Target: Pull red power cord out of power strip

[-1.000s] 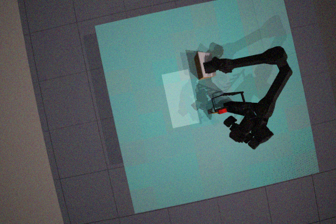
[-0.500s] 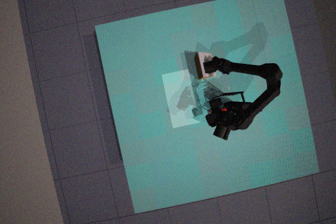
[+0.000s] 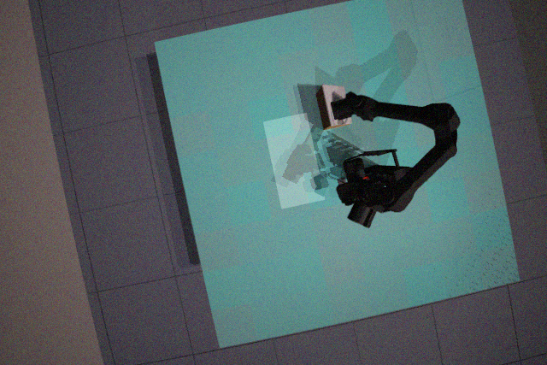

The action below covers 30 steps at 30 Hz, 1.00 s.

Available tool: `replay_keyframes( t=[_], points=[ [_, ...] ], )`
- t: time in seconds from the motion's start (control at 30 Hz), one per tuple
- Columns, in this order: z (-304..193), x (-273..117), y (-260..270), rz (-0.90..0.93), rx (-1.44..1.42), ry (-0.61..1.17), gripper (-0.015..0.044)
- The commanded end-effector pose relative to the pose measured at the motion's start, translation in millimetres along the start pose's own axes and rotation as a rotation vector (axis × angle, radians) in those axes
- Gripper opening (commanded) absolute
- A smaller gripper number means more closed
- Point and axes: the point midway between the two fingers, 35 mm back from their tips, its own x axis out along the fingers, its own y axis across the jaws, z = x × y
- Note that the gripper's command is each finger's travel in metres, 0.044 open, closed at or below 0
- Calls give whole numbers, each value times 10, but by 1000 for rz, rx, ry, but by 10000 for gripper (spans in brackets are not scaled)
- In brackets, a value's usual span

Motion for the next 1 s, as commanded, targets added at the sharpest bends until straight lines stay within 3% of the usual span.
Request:
replay_keyframes(
  t=[0.0,0.97],
  points=[
    [-79,1,2,1,2,3,160],
    [-317,120,-10,1,2,5,160]
  ],
)
